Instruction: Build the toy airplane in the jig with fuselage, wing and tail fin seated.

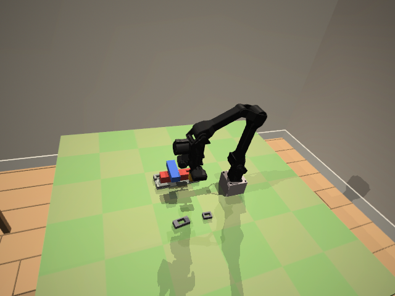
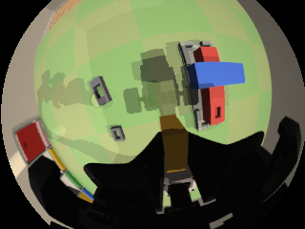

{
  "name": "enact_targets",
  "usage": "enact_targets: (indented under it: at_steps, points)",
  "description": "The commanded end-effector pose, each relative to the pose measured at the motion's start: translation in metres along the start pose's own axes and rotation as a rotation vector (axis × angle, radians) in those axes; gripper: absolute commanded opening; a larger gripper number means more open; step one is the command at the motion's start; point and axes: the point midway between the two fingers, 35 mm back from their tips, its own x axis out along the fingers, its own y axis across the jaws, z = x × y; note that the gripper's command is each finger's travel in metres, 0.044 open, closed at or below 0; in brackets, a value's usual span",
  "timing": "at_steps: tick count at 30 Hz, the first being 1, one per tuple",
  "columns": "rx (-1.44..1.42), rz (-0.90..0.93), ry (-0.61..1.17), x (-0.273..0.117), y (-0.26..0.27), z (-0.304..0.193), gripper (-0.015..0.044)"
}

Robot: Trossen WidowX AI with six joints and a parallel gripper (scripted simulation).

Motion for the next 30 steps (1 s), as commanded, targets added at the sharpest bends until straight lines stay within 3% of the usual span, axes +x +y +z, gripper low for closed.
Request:
enact_targets:
  at_steps: [1, 30]
  points:
    - [-0.009, 0.0, 0.002, 0.004, -0.014, 0.001, 0.0]
    - [-0.054, -0.003, 0.006, 0.023, -0.106, -0.007, 0.0]
